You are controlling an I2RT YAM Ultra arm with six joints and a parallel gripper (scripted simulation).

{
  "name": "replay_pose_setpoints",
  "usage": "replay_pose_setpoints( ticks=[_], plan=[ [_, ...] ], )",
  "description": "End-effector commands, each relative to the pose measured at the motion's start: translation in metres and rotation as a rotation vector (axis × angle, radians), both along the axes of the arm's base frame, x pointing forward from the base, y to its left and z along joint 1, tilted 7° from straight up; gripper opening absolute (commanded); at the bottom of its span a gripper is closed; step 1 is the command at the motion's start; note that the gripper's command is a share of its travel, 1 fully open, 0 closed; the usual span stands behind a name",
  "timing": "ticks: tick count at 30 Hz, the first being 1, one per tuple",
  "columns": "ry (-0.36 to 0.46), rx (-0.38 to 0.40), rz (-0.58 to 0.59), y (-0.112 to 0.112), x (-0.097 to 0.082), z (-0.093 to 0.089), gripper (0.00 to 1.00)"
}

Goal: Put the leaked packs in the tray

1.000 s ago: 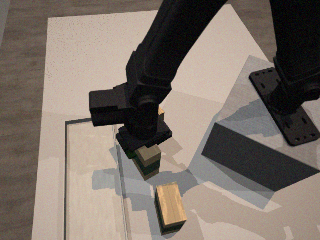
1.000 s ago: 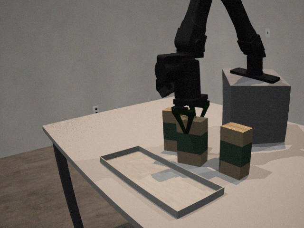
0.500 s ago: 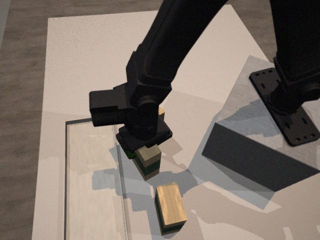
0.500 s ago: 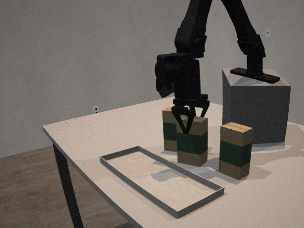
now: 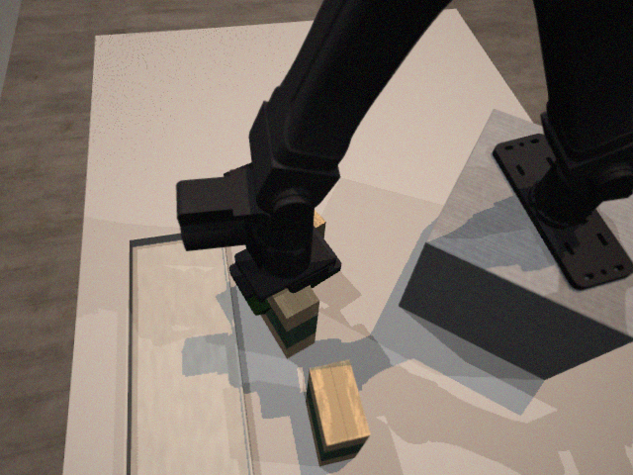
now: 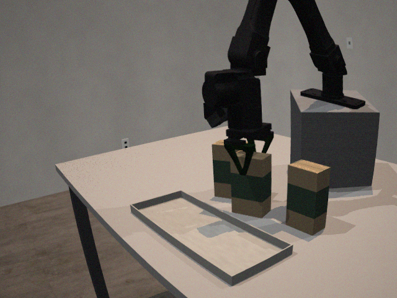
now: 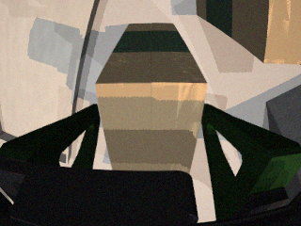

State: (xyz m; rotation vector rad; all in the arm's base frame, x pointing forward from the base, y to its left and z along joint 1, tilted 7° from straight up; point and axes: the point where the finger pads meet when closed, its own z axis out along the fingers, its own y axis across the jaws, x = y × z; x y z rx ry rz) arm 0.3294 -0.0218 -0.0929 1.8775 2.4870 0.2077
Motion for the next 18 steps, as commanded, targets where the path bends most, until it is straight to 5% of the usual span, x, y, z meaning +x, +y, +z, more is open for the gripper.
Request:
replay_pose_setpoints(
  ticks=[1,9,15,18],
  plan=[
    [0.004,-0.009,-0.001,0.0,-0.003,0.001,0.76],
    [0.003,-0.009,-0.001,0.0,-0.003,0.002,0.76],
    [-0.031,-0.015,-0.006,-0.008,0.008,0.025,0.76],
    [-0.034,-0.015,-0.006,-0.01,0.006,0.053,0.76]
  ],
)
